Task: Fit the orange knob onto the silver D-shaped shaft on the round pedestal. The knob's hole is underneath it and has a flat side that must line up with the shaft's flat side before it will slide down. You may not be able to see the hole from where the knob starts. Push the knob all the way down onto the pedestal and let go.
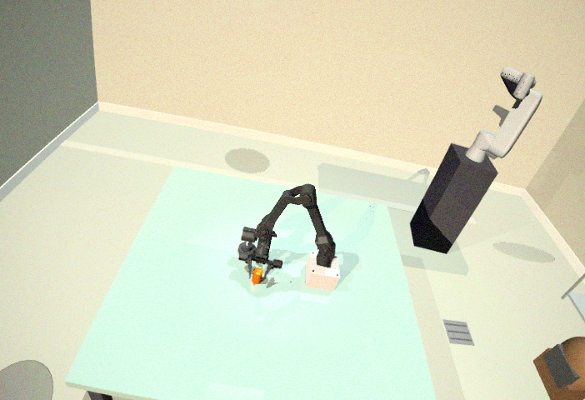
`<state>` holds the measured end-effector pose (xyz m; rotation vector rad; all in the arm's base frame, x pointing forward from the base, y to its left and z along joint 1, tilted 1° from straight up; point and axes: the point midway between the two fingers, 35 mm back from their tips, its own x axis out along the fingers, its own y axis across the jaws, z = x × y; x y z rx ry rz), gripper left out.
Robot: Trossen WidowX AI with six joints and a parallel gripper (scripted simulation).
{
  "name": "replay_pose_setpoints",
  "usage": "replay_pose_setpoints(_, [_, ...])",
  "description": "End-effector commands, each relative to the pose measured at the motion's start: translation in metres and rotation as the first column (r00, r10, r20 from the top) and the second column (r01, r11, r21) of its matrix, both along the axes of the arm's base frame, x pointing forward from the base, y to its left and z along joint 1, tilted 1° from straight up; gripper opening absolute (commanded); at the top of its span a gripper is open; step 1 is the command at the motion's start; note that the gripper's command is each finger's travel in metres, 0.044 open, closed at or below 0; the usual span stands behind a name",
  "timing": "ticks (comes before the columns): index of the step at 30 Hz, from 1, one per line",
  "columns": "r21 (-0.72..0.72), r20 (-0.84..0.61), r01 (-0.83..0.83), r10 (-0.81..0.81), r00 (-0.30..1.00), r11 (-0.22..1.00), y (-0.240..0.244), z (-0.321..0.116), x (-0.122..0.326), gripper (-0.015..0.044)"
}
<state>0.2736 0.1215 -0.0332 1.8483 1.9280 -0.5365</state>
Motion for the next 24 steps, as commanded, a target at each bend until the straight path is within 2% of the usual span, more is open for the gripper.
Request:
replay_pose_setpoints(1, [0.001, 0.000, 0.000, 0.000, 1.000, 1.000, 0.0000, 0.0001, 0.0000, 0.0260])
replay_pose_setpoints(10, [0.001, 0.000, 0.000, 0.000, 1.000, 1.000, 0.0000, 0.0001, 0.0000, 0.0260])
replay_pose_setpoints(17, [0.001, 0.000, 0.000, 0.000, 1.000, 1.000, 0.0000, 0.0001, 0.0000, 0.0440])
replay_pose_setpoints(24, [0.001, 0.000, 0.000, 0.000, 1.000, 1.000, 0.0000, 0.0021, 0.0003, 0.0440])
